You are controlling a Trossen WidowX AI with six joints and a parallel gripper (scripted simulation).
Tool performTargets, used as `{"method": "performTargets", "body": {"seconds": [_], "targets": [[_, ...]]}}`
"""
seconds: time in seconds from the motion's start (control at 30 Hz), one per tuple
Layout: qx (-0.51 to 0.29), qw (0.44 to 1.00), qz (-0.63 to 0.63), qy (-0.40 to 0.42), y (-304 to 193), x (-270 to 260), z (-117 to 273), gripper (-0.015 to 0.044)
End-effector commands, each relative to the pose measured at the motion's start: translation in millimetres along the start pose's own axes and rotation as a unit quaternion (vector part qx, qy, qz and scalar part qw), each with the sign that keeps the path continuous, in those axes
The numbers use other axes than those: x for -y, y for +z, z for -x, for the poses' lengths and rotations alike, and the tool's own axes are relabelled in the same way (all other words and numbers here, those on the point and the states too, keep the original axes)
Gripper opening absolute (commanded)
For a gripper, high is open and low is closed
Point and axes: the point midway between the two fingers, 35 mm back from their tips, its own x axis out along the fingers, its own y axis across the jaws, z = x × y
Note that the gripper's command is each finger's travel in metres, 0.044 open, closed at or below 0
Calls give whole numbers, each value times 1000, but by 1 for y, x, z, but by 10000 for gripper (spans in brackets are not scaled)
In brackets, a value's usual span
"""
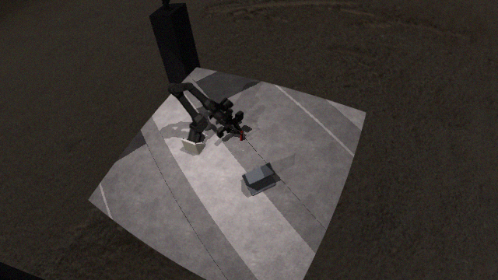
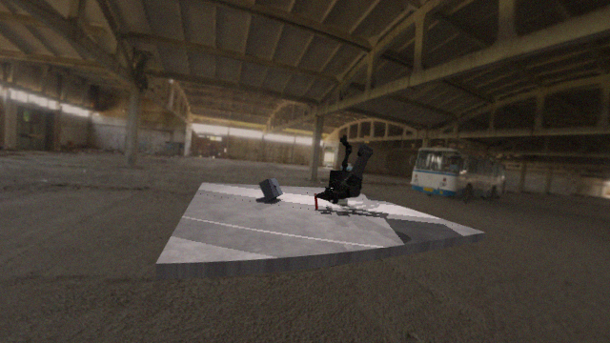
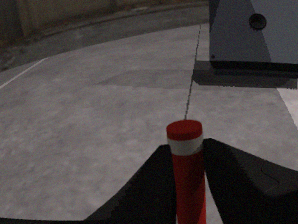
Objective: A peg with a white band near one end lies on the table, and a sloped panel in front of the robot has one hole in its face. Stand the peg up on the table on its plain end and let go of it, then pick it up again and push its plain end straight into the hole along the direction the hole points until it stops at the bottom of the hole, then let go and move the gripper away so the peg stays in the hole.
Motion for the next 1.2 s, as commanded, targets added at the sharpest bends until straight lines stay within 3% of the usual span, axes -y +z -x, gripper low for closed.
{"method": "performTargets", "body": {"seconds": [0.0,1.17], "targets": [[0,1000,0,0,-2,0,0,49],[13,1000,-13,6,-6,-3,8,49]]}}
